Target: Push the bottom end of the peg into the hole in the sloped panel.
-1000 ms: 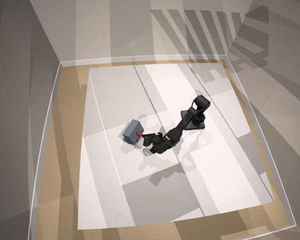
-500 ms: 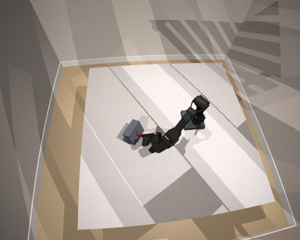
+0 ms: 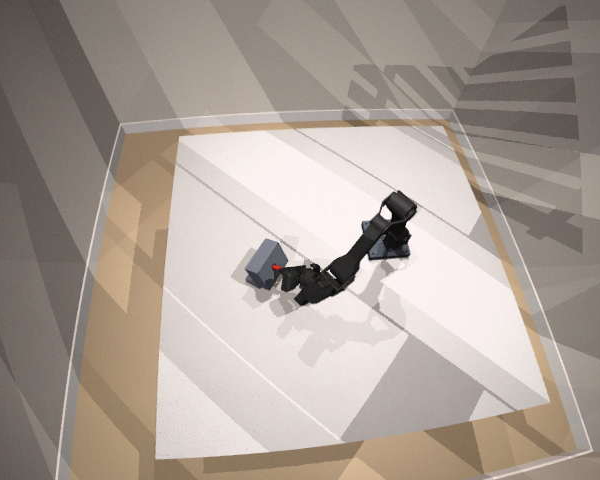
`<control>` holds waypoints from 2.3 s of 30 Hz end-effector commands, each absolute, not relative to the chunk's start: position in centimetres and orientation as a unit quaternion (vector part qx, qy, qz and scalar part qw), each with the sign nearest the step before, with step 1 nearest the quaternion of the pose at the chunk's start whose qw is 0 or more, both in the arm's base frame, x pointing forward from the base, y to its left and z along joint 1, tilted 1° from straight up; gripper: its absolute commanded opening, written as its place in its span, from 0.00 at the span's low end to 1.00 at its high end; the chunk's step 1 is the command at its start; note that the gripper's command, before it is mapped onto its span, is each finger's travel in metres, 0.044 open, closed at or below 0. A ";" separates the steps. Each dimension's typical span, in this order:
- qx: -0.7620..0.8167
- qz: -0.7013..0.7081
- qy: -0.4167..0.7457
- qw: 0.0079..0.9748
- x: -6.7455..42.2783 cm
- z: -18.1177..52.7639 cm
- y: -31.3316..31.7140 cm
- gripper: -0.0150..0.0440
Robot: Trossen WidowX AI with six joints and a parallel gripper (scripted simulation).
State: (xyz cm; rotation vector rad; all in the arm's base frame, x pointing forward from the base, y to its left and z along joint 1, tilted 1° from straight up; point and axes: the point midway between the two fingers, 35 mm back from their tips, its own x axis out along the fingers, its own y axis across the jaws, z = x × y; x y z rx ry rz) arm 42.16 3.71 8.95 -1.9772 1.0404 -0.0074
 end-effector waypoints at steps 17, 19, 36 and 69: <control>-0.797 -0.001 0.419 0.436 43.0 8.6 3.0 0.25; -0.796 -0.002 0.420 0.436 42.8 8.5 3.0 0.25; -0.796 -0.002 0.420 0.436 42.8 8.5 3.0 0.70; -0.792 0.008 0.425 0.438 40.2 9.4 6.3 1.00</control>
